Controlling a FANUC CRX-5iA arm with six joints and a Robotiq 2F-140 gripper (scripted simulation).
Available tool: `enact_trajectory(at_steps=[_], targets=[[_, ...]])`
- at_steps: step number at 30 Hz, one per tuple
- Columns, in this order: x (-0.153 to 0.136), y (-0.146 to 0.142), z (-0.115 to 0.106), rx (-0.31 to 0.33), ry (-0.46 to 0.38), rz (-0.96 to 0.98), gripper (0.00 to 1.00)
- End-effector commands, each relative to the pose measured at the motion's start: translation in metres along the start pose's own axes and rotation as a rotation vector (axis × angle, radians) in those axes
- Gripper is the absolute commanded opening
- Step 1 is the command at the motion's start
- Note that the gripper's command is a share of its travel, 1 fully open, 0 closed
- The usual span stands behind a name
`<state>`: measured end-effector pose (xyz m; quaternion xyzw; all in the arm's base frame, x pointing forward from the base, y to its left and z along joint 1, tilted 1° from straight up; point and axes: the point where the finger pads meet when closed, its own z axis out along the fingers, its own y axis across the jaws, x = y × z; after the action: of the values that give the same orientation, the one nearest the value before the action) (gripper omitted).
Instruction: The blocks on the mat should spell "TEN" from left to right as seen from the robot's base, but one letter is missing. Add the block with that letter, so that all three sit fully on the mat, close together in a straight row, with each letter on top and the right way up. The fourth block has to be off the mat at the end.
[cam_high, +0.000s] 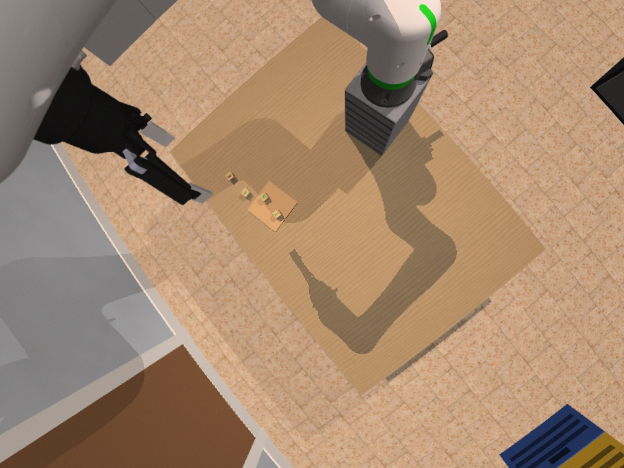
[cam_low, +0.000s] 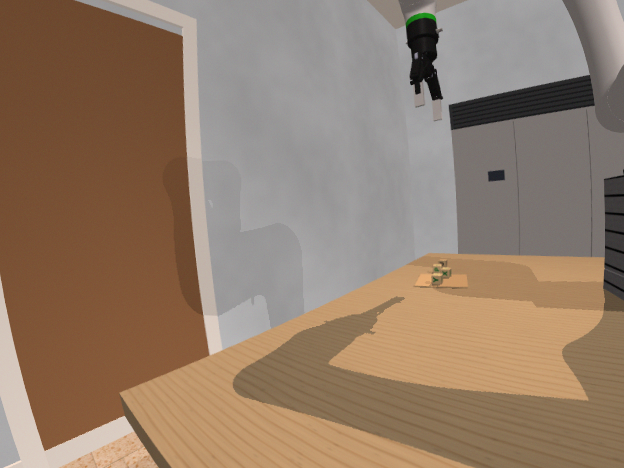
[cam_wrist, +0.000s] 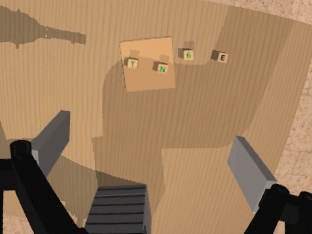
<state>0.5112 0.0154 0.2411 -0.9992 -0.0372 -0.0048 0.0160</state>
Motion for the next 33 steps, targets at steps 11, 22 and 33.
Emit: enact_trajectory(at_steps=[11,22,33], targets=[[0.035,-0.052,0.167,0.152,0.082,-0.377,1.0],[0.027,-0.07,0.288,0.197,0.19,-0.597,1.0],[-0.001,-0.06,0.375,0.153,0.273,-0.746,1.0]])
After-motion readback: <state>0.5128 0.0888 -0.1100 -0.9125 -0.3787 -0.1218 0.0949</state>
